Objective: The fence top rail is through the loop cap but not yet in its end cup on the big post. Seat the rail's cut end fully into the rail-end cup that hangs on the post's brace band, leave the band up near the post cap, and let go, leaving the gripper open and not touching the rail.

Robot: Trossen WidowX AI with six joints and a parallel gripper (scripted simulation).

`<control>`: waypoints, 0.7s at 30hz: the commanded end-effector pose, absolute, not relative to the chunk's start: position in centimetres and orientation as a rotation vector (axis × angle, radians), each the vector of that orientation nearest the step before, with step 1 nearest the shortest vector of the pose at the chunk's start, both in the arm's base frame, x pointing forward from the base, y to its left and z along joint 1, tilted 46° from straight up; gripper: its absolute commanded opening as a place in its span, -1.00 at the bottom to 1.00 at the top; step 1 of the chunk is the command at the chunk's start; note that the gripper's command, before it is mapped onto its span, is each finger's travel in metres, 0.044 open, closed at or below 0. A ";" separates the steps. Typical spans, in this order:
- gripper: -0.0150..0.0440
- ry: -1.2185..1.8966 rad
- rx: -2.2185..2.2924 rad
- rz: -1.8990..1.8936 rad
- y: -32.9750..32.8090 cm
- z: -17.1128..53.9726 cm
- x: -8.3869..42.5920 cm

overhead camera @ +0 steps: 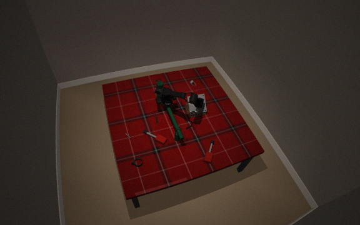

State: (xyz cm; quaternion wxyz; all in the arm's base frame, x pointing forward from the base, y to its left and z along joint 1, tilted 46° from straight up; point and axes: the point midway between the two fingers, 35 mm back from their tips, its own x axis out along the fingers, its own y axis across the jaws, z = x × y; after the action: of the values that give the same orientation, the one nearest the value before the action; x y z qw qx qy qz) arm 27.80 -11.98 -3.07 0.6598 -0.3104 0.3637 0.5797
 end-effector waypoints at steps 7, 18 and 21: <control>0.84 0.823 -0.702 1.311 -12.1 -1.0 27.8; 1.00 0.824 -0.701 1.307 -12.4 2.6 27.6; 1.00 0.824 -0.701 1.308 -13.7 4.7 27.3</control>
State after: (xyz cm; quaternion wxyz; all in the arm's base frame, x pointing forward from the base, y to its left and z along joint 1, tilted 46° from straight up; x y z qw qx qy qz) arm 27.40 -12.34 2.93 0.6607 -0.3028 0.3636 0.5827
